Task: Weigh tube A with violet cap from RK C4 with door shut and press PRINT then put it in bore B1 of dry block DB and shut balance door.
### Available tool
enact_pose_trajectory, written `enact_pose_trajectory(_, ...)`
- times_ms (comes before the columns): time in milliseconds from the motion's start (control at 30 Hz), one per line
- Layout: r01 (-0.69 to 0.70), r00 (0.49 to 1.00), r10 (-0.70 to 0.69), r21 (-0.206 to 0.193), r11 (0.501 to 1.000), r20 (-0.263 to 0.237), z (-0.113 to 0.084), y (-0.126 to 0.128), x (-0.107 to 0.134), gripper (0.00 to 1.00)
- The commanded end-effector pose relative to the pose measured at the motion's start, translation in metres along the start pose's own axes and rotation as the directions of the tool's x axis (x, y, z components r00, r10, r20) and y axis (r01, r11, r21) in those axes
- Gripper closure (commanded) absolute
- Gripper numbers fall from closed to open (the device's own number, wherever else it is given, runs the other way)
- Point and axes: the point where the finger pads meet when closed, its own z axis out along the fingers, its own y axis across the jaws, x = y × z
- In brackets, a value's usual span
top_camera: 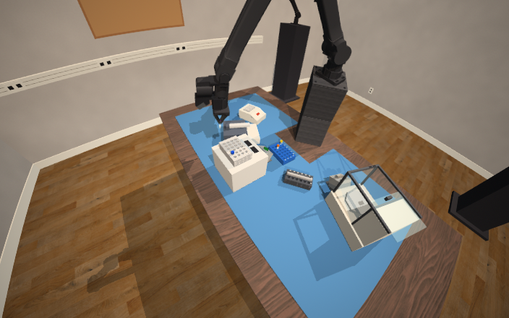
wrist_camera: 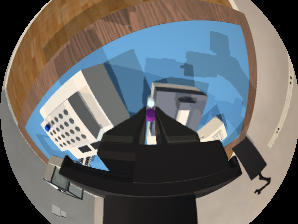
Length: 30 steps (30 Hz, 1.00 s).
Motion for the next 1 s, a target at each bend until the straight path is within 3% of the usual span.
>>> enact_pose_trajectory(0,-0.084,0.996,0.084,0.005,0.996,-0.017,0.01,-0.031,0.003,0.91)
enact_pose_trajectory(67,-0.062,0.998,0.062,0.004,0.998,-0.017,0.015,-0.041,0.014,0.91)
enact_pose_trajectory(100,-0.116,0.992,0.116,0.004,0.993,-0.044,0.017,-0.048,0.02,0.91)
enact_pose_trajectory(133,-0.145,0.989,0.145,0.002,0.989,-0.033,0.016,-0.056,0.009,0.91)
enact_pose_trajectory(233,-0.175,0.984,0.175,0.001,0.985,-0.031,0.013,-0.063,0.007,0.91)
enact_pose_trajectory(300,-0.237,0.969,0.237,0.001,0.971,-0.066,0.023,-0.077,0.02,0.91)
enact_pose_trajectory(400,-0.247,0.966,0.246,0.001,0.969,-0.081,0.033,-0.096,0.047,0.91)
enact_pose_trajectory(467,-0.234,0.969,0.233,0.001,0.972,-0.081,0.036,-0.105,0.053,0.91)
enact_pose_trajectory(500,-0.267,0.958,0.266,0.0,0.964,-0.105,0.038,-0.111,0.061,0.91)
enact_pose_trajectory(567,-0.344,0.933,0.342,-0.001,0.939,-0.108,0.039,-0.127,0.055,0.91)
enact_pose_trajectory(600,-0.358,0.926,0.355,0.001,0.934,-0.129,0.043,-0.131,0.071,0.91)
enact_pose_trajectory(667,-0.336,0.935,0.333,-0.001,0.942,-0.119,0.047,-0.139,0.081,0.91)
enact_pose_trajectory(700,-0.388,0.913,0.384,0.001,0.922,-0.134,0.048,-0.145,0.088,0.91)
enact_pose_trajectory(767,-0.388,0.913,0.384,0.001,0.922,-0.134,0.048,-0.145,0.088,0.91)
enact_pose_trajectory(800,-0.413,0.905,0.411,-0.003,0.911,-0.111,0.041,-0.157,0.071,0.91)
enact_pose_trajectory(900,-0.499,0.859,0.494,-0.001,0.867,-0.13,0.052,-0.177,0.09,0.91)
enact_pose_trajectory(967,-0.487,0.865,0.482,-0.001,0.874,-0.136,0.056,-0.188,0.108,0.91)
